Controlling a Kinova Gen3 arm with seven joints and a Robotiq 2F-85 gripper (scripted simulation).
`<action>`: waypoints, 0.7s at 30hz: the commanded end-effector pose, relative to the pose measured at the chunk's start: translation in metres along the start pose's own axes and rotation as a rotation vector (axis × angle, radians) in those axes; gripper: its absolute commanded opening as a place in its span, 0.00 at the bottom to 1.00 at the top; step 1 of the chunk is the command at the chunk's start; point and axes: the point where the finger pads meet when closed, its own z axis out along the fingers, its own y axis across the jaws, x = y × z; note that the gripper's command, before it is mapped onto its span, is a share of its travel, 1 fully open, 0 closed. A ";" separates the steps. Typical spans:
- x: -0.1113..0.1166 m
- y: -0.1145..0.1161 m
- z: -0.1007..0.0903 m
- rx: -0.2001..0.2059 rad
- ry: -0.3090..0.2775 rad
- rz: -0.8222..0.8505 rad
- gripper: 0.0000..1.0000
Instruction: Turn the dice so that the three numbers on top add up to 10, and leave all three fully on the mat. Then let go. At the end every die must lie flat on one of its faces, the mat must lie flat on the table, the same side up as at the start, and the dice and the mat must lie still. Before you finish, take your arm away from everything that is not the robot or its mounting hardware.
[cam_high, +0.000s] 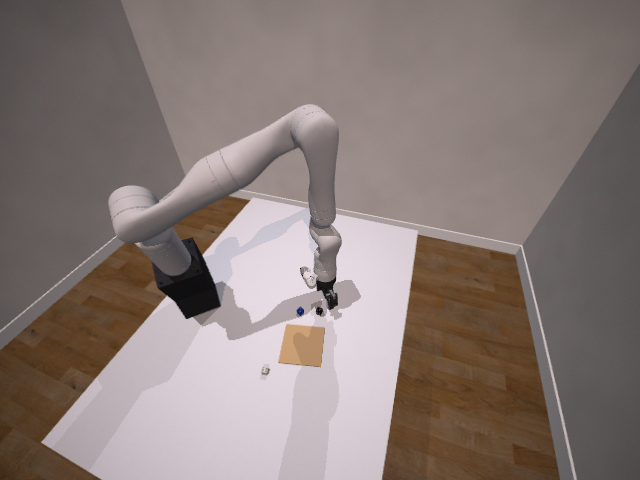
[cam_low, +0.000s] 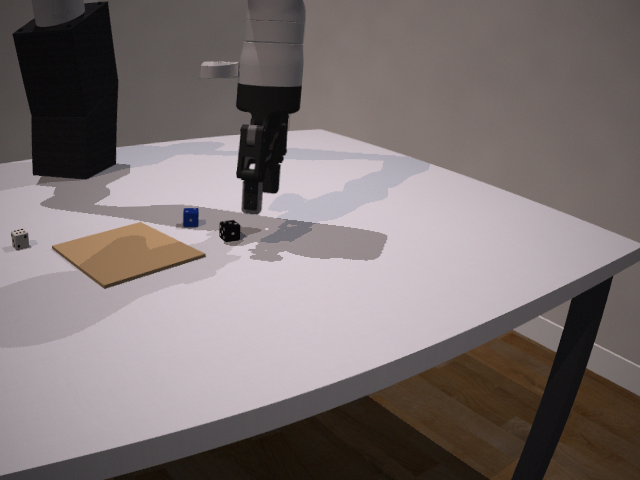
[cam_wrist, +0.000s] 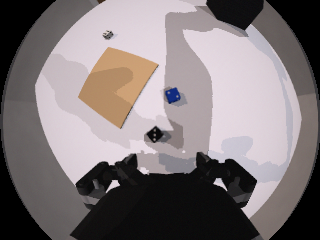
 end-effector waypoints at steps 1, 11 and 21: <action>-0.015 -0.007 -0.001 -0.003 -0.007 -0.006 1.00; -0.019 -0.009 -0.001 -0.003 -0.007 -0.006 1.00; -0.019 -0.009 -0.001 -0.003 -0.007 -0.006 1.00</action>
